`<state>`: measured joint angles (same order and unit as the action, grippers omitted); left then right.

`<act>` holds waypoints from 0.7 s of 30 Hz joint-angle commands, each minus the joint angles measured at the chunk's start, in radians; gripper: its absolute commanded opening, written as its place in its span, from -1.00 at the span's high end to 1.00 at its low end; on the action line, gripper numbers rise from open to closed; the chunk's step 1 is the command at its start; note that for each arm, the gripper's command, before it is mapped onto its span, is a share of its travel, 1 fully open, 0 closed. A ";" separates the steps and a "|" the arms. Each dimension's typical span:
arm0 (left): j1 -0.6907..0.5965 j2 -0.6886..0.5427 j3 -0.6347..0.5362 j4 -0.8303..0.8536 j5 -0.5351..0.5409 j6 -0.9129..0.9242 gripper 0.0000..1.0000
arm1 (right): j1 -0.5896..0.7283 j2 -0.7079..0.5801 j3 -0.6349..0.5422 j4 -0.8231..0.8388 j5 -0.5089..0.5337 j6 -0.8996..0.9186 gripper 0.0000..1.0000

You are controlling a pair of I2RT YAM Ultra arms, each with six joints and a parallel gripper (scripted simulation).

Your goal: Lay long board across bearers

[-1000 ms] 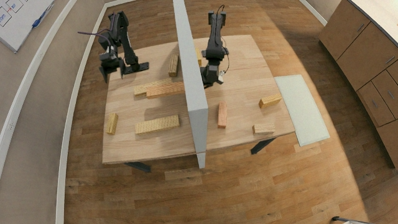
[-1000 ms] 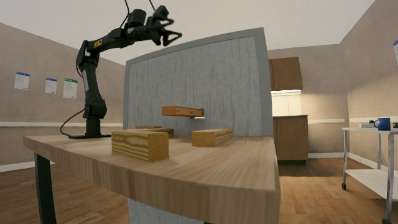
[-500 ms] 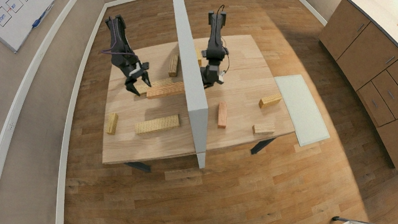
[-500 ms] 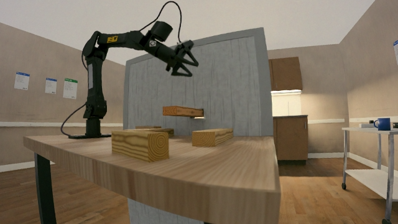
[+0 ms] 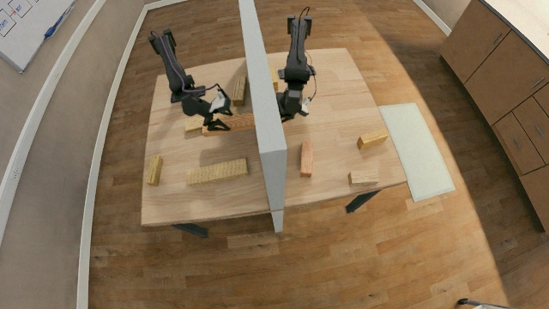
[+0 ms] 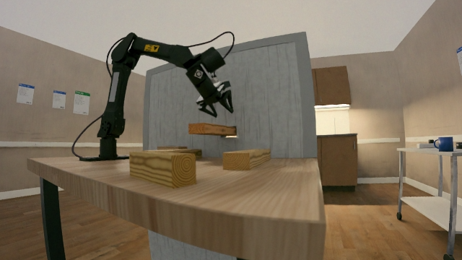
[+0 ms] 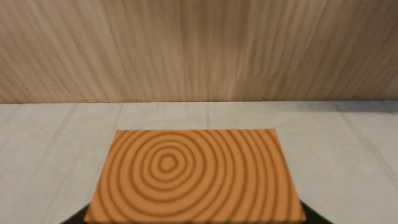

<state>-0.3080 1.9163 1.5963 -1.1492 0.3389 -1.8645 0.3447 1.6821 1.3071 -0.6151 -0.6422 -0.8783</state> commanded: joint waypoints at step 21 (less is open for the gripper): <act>0.001 -0.041 0.060 0.016 0.049 -0.004 1.00 | 0.050 0.104 0.084 -0.155 -0.104 -0.144 -0.56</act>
<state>-0.3080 1.9163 1.5963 -1.1492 0.3389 -1.8645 0.3965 1.7855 1.3670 -0.7536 -0.7208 -1.0134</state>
